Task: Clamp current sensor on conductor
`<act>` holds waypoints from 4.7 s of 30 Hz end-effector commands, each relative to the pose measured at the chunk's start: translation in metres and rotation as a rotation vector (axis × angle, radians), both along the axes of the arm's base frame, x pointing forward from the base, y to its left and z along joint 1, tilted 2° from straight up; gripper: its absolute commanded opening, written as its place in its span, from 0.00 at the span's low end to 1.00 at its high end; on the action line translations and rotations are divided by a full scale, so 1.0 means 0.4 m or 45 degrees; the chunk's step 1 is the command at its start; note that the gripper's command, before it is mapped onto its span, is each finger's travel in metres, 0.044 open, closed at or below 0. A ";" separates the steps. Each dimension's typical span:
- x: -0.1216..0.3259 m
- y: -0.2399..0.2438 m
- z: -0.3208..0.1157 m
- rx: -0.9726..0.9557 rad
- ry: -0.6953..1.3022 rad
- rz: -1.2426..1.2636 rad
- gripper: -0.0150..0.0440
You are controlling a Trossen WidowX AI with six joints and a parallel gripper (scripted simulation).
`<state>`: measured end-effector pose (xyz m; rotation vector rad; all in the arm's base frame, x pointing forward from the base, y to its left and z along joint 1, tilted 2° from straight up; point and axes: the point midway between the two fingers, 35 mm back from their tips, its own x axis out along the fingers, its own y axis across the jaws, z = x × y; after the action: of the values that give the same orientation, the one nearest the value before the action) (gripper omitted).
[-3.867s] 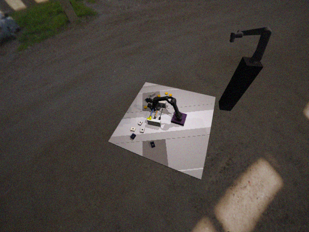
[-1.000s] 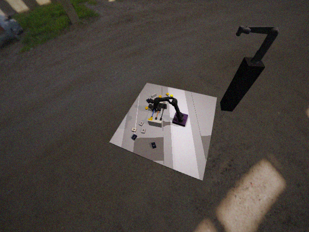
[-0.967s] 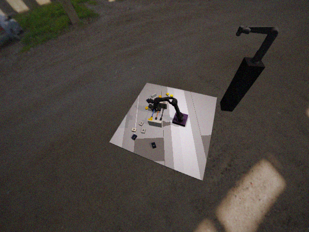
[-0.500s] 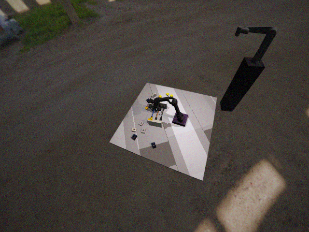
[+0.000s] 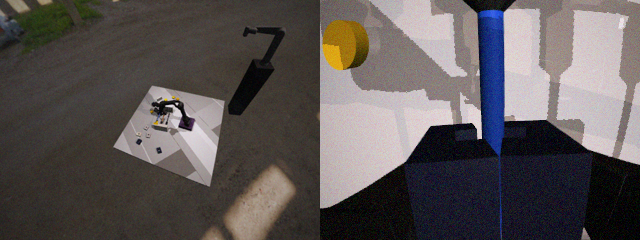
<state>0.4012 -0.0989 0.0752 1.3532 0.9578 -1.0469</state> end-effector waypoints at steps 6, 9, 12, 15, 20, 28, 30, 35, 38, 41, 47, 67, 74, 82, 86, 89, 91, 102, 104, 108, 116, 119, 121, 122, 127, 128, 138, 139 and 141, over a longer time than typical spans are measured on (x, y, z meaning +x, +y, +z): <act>0.009 0.005 0.004 0.004 -0.021 0.008 0.25; 0.010 0.005 0.004 0.005 -0.004 0.007 0.25; 0.009 0.005 0.004 0.010 0.062 0.005 0.25; 0.007 0.005 0.005 0.017 0.164 0.002 0.25; 0.006 0.005 0.005 0.019 0.191 0.001 0.25; 0.006 0.005 -0.001 0.019 0.190 0.003 0.25; 0.006 0.005 -0.008 0.020 0.189 0.004 0.25; 0.004 0.007 -0.001 0.021 0.193 0.010 0.48; 0.004 0.007 -0.001 0.021 0.193 0.010 0.61; 0.004 0.007 -0.001 0.021 0.193 0.010 0.68; 0.004 0.007 -0.001 0.021 0.193 0.010 0.68; 0.004 0.007 -0.001 0.021 0.193 0.010 0.68; 0.004 0.007 -0.001 0.021 0.193 0.010 0.73; 0.004 0.007 -0.001 0.021 0.193 0.010 1.00; 0.004 0.007 -0.001 0.021 0.193 0.010 1.00; 0.003 0.006 0.005 0.020 0.188 0.009 1.00; -0.007 0.001 0.058 0.012 0.147 0.004 1.00; -0.065 -0.008 0.239 -0.020 0.003 -0.014 1.00; -0.065 -0.008 0.239 -0.020 0.003 -0.014 1.00; -0.065 -0.008 0.239 -0.020 0.003 -0.014 1.00; -0.065 -0.008 0.239 -0.020 0.003 -0.014 1.00; -0.065 -0.008 0.239 -0.020 0.003 -0.014 1.00; -0.065 -0.008 0.239 -0.020 0.003 -0.014 1.00; -0.065 -0.008 0.239 -0.020 0.003 -0.014 1.00; -0.065 -0.008 0.239 -0.020 0.003 -0.014 1.00; -0.065 -0.008 0.239 -0.020 0.003 -0.014 1.00; -0.065 -0.008 0.239 -0.020 0.003 -0.014 1.00; -0.065 -0.008 0.239 -0.020 0.003 -0.014 1.00; -0.065 -0.008 0.239 -0.020 0.003 -0.014 1.00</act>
<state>0.3753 -0.1029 0.1704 1.3483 0.9380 -1.0685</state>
